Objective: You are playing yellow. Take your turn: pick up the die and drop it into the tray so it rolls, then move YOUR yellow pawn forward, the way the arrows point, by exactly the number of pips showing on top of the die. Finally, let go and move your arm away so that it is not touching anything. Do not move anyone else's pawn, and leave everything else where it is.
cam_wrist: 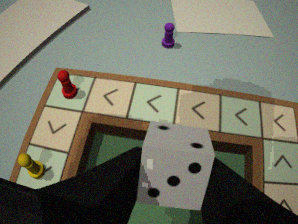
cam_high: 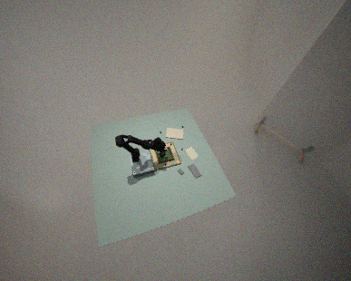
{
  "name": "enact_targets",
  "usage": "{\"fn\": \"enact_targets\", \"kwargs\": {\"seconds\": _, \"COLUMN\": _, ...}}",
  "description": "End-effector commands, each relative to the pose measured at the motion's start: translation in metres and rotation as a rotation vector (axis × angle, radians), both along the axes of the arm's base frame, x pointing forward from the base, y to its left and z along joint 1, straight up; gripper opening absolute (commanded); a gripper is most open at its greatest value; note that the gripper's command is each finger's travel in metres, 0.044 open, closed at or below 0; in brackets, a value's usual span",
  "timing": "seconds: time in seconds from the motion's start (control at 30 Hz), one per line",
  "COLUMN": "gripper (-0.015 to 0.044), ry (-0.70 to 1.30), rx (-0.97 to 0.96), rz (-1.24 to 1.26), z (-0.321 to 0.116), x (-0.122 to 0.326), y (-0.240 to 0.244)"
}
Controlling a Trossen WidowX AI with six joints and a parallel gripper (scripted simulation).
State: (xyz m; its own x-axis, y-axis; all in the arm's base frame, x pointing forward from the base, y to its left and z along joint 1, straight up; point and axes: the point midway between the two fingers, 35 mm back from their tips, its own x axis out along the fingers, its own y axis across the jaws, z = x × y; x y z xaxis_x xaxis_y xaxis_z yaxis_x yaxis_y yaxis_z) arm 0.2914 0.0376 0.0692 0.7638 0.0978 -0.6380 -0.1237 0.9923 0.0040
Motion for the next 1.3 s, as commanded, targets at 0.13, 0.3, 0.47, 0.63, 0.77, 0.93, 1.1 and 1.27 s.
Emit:
{"fn": "enact_targets", "kwargs": {"seconds": 0.13, "gripper": 0.0000, "ry": 0.006, "rx": -0.001, "rz": 0.004, "z": 0.005, "x": -0.013, "y": -0.002}}
{"fn": "enact_targets", "kwargs": {"seconds": 0.3, "gripper": 0.0000, "ry": 0.007, "rx": 0.000, "rz": -0.001, "z": 0.004, "x": -0.012, "y": -0.002}}
{"fn": "enact_targets", "kwargs": {"seconds": 0.47, "gripper": 0.0000, "ry": 0.007, "rx": 0.000, "rz": -0.001, "z": 0.004, "x": -0.012, "y": -0.002}}
{"fn": "enact_targets", "kwargs": {"seconds": 0.63, "gripper": 0.0079, "ry": 0.007, "rx": 0.000, "rz": -0.001, "z": 0.004, "x": -0.012, "y": -0.002}}
{"fn": "enact_targets", "kwargs": {"seconds": 0.77, "gripper": 0.0184, "ry": 0.007, "rx": 0.000, "rz": -0.001, "z": 0.004, "x": -0.012, "y": -0.002}}
{"fn": "enact_targets", "kwargs": {"seconds": 0.93, "gripper": 0.0315, "ry": 0.006, "rx": -0.001, "rz": 0.003, "z": 0.035, "x": -0.011, "y": -0.002}}
{"fn": "enact_targets", "kwargs": {"seconds": 1.1, "gripper": 0.0440, "ry": 0.006, "rx": -0.001, "rz": 0.004, "z": 0.044, "x": -0.013, "y": -0.002}}
{"fn": "enact_targets", "kwargs": {"seconds": 1.27, "gripper": 0.0440, "ry": 0.187, "rx": -0.024, "rz": 0.005, "z": 0.036, "x": -0.004, "y": -0.001}}
